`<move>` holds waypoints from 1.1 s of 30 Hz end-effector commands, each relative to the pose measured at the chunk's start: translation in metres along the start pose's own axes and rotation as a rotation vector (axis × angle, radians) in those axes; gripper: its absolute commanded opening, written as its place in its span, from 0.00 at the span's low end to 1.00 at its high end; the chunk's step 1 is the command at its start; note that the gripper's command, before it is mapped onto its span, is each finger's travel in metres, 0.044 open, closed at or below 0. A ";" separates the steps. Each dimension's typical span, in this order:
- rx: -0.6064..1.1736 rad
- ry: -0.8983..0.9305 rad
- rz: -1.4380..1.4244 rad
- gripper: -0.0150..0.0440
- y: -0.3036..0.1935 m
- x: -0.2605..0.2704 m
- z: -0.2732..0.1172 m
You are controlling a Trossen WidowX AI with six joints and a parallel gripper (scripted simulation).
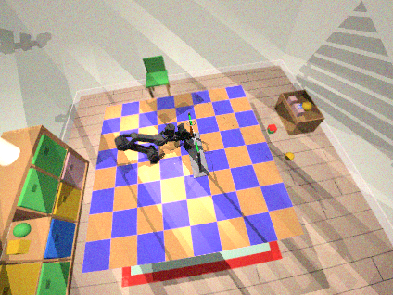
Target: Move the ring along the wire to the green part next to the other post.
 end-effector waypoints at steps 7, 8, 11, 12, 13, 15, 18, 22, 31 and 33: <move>0.000 -0.002 0.002 0.00 -0.001 0.005 0.002; 0.000 -0.002 0.002 0.00 -0.002 0.005 0.002; 0.000 -0.002 0.002 0.00 -0.006 0.006 0.004; 0.000 -0.002 0.002 0.00 -0.008 0.007 0.004; 0.000 -0.002 0.002 0.00 -0.009 0.007 0.005; 0.000 -0.002 0.002 0.00 -0.013 0.008 0.005; 0.000 -0.002 0.002 0.00 -0.016 0.008 0.006; 0.000 -0.002 0.002 0.00 -0.016 0.009 0.006; 0.000 -0.002 0.002 0.00 -0.016 0.009 0.006; 0.000 -0.002 0.002 0.00 -0.016 0.009 0.006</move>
Point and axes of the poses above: the point midway between the two fingers, 35 mm back from their tips, its own z axis out along the fingers, its own x axis across the jaws, y = z × x, the point moved 2 cm from there along -z, back along the fingers, and after that the axes turned 14 degrees about -z, right-handed, at the moved point
